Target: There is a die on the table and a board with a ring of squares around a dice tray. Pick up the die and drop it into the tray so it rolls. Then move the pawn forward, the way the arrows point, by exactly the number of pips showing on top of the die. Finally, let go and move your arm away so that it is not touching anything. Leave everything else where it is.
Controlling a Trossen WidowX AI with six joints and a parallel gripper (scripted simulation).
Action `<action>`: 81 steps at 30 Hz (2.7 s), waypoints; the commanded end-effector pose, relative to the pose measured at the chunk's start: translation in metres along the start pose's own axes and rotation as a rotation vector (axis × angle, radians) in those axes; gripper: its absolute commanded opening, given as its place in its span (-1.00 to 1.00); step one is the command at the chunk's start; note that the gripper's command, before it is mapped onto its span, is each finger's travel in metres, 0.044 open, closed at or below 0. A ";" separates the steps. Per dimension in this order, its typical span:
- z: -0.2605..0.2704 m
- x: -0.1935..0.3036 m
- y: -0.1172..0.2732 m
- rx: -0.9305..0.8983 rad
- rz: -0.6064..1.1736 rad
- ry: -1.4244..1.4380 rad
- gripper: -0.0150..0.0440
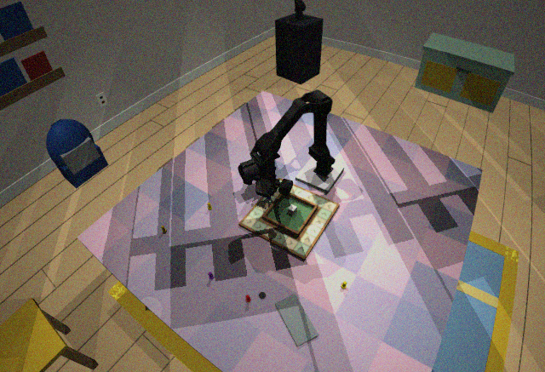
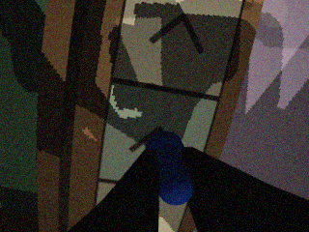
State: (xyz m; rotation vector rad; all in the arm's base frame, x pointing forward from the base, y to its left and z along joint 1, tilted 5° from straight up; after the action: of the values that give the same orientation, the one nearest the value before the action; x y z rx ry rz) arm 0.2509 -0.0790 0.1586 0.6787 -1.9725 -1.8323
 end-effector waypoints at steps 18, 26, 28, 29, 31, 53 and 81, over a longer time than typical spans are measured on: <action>-0.007 -0.004 0.097 -0.005 -0.003 0.003 -0.49; -0.004 -0.001 0.125 -0.005 -0.003 0.003 -0.49; -0.004 -0.001 0.125 -0.005 -0.003 0.003 -0.49; -0.004 -0.002 0.124 -0.005 -0.003 0.003 -0.49; -0.007 -0.007 0.116 -0.005 -0.004 0.003 -0.49; -0.018 -0.044 0.028 -0.004 -0.006 0.002 -0.49; -0.017 -0.044 -0.003 -0.004 -0.006 0.002 -0.49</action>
State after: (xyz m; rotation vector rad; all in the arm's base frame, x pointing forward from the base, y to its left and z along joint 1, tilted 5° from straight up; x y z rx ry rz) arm 0.2979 -0.0685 0.1662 0.7031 -1.9756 -1.8335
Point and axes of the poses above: the point midway between the two fingers, 35 mm back from their tips, its own y axis back along the fingers, its own z axis across the jaws, x = y × z, the point moved 10 cm from there along y, back along the fingers, and after that the axes turned 14 degrees about y, right-handed, at the moved point
